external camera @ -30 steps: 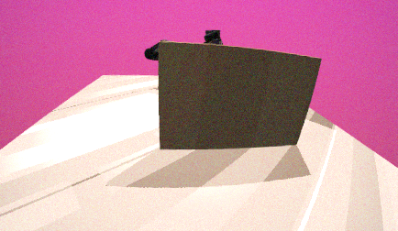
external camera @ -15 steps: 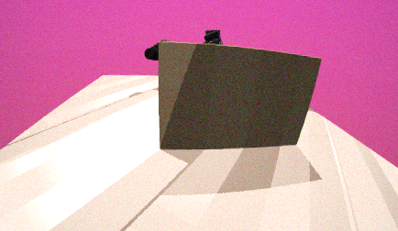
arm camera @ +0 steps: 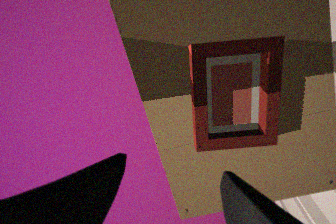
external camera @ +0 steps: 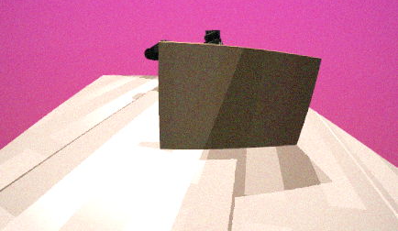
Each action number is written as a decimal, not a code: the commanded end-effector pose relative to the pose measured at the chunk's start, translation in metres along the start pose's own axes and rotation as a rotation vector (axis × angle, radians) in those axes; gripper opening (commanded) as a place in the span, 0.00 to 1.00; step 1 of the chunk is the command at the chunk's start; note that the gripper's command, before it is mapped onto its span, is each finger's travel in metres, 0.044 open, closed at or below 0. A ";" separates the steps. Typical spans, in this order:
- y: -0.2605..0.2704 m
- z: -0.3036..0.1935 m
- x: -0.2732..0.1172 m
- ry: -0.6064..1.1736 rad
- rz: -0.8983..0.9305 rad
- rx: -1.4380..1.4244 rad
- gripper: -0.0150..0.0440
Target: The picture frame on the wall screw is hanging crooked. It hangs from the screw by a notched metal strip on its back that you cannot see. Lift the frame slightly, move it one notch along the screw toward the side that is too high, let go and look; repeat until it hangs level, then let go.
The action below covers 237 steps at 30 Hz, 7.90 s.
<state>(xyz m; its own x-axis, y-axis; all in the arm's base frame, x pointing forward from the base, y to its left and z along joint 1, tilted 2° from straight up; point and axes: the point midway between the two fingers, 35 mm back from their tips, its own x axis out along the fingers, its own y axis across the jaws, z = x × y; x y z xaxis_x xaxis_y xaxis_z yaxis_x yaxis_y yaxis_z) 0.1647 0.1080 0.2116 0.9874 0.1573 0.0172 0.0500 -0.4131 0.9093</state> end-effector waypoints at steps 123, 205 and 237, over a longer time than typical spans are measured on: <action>-0.030 0.006 0.199 0.002 0.021 -0.248 0.69; -0.020 0.004 0.199 0.002 0.021 -0.248 0.25; -0.021 0.004 0.199 0.002 0.021 -0.248 0.25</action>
<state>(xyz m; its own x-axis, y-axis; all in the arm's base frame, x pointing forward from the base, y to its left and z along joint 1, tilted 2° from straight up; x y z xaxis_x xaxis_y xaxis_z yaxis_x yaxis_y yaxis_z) 0.3603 0.1434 0.1924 0.9883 0.1493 0.0301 -0.0031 -0.1778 0.9841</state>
